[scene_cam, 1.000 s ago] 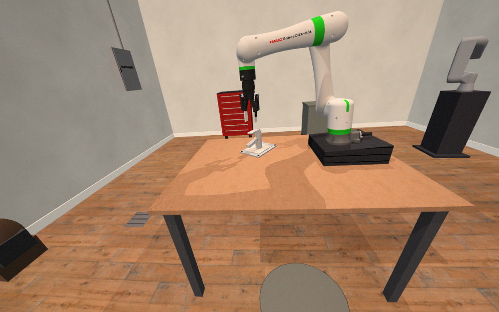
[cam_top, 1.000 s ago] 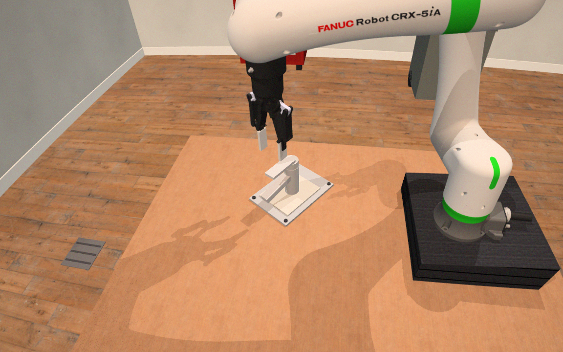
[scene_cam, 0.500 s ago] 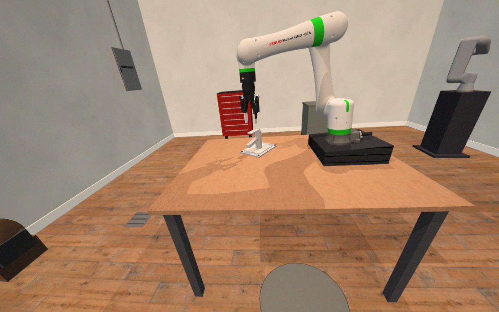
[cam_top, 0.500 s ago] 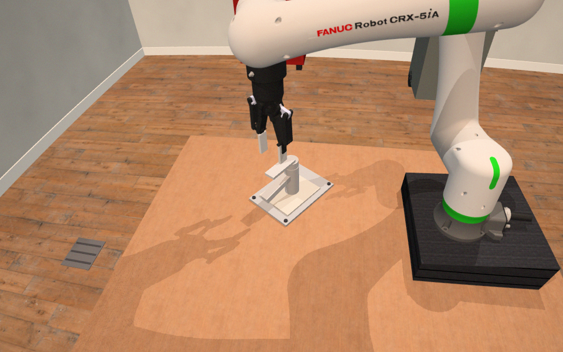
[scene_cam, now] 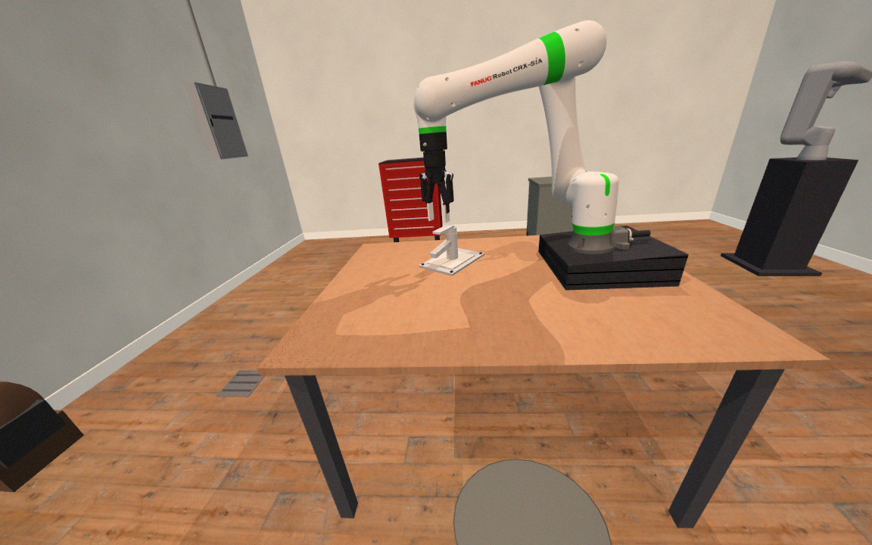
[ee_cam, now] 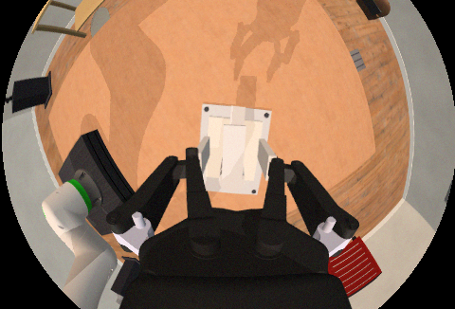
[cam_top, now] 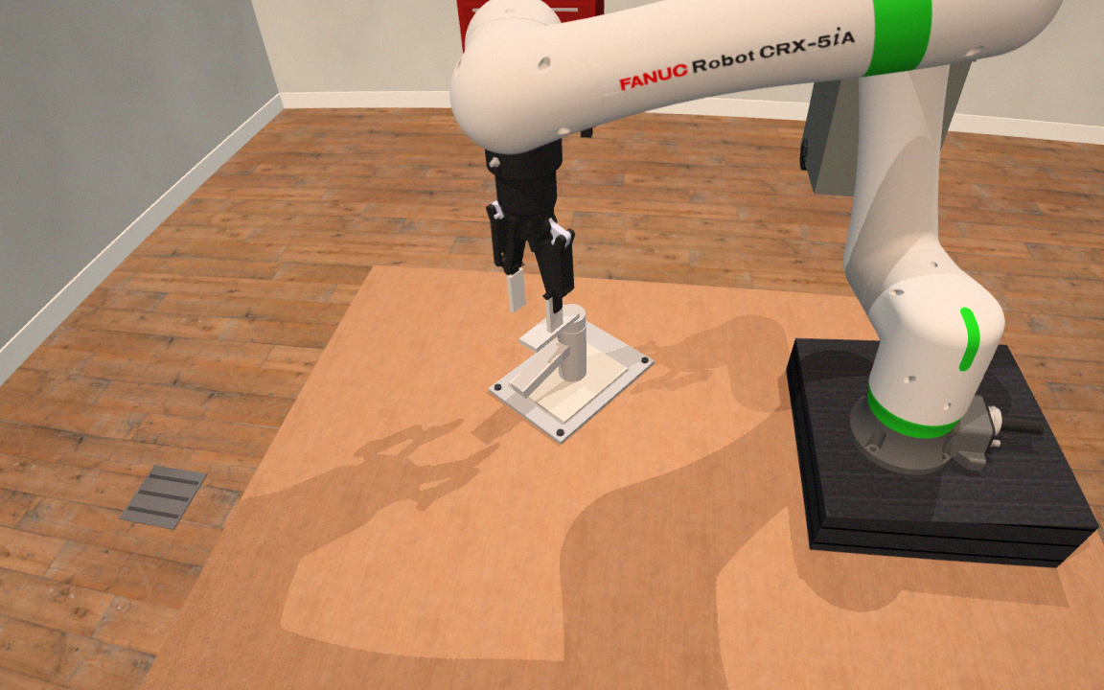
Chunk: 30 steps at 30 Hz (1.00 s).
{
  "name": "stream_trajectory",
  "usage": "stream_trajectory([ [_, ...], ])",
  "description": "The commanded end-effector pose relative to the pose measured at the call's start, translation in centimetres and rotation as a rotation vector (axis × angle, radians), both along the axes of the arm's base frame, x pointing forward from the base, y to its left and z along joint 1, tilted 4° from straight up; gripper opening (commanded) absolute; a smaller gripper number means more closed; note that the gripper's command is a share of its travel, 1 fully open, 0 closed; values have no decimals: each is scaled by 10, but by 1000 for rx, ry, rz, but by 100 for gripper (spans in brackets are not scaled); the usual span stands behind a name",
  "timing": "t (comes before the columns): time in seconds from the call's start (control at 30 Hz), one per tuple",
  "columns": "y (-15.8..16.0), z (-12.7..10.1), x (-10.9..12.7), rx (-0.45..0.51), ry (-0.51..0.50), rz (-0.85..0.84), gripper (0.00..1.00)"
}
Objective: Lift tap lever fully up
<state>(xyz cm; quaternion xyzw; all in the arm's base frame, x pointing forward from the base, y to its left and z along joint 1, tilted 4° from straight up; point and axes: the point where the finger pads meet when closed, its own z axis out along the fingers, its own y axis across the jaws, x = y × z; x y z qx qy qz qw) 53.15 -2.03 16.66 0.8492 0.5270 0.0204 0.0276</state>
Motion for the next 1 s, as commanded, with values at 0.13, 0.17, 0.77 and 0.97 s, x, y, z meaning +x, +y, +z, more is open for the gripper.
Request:
stream_trajectory([
  [0.13,0,-11,1,0,-1,0,43],
  [0.17,0,-13,1,0,-1,0,43],
  [0.77,-1,-23,2,0,-1,0,43],
  [0.97,-1,-23,2,0,-1,0,43],
])
